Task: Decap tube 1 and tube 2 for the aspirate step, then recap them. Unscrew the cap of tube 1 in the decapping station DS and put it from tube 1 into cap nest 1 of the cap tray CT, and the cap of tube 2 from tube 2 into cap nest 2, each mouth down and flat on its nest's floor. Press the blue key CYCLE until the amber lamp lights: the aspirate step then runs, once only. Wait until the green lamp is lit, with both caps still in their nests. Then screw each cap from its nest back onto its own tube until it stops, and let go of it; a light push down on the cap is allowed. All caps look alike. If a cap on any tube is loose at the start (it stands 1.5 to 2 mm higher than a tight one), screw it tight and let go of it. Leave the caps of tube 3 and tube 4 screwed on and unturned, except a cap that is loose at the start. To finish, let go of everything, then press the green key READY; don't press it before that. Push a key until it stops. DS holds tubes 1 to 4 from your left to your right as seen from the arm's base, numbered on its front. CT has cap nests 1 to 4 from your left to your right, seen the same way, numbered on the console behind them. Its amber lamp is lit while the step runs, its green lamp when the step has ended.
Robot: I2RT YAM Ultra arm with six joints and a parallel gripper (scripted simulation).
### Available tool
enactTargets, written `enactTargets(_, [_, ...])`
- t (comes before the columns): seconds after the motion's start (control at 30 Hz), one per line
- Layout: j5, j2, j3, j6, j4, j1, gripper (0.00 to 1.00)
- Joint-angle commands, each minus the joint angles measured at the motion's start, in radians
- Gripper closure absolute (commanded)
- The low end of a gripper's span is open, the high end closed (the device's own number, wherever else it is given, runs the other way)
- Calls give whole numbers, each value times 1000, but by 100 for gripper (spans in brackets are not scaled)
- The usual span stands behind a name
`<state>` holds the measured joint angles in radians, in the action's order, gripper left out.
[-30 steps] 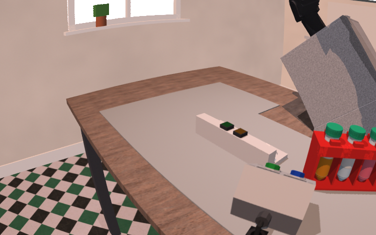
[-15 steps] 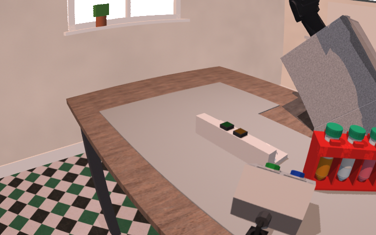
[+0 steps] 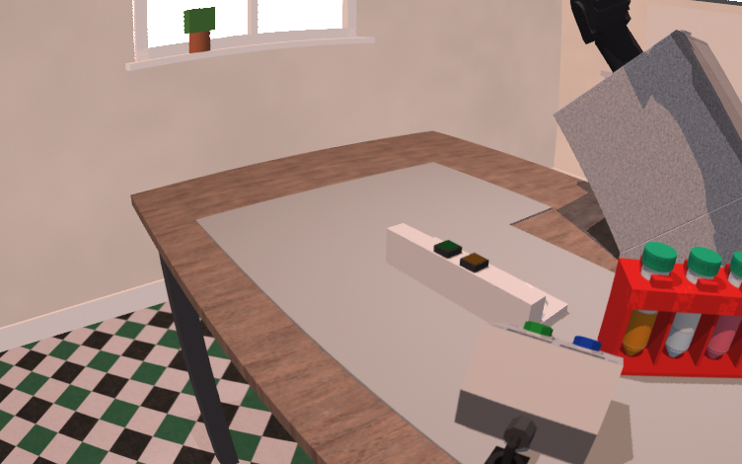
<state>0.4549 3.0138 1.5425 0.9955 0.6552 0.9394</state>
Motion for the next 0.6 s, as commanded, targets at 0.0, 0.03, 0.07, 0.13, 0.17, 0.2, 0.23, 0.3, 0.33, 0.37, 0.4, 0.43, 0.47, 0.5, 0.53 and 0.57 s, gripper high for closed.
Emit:
enactTargets(0.0, [-4,-9,4,257,2,5,100])
enactTargets(0.03, [-4,-9,4,307,2,5,100])
enactTargets(0.07, [-4,-9,4,357,2,5,100])
enactTargets(0.13, [-4,-9,4,407,2,5,100])
enactTargets(0.17, [-4,-9,4,407,2,5,100])
enactTargets(0.2, [-4,-9,4,457,2,5,100])
enactTargets(0.23, [-4,-9,4,507,3,5,100])
enactTargets(0.3, [-4,-9,4,585,3,5,100])
enactTargets(0.33, [-4,-9,4,585,3,5,100])
enactTargets(0.37, [-4,-9,4,585,3,5,100])
enactTargets(0.4, [-4,-9,4,585,3,5,100])
enactTargets(0.43, [-4,-9,4,585,3,5,100])
enactTargets(0.47, [-4,-9,4,585,2,5,100])
enactTargets(0.5, [-4,-9,4,585,2,5,100])
enactTargets(0.53, [-4,-9,4,585,2,5,100])
enactTargets(0.57, [-4,-9,4,585,2,5,51])
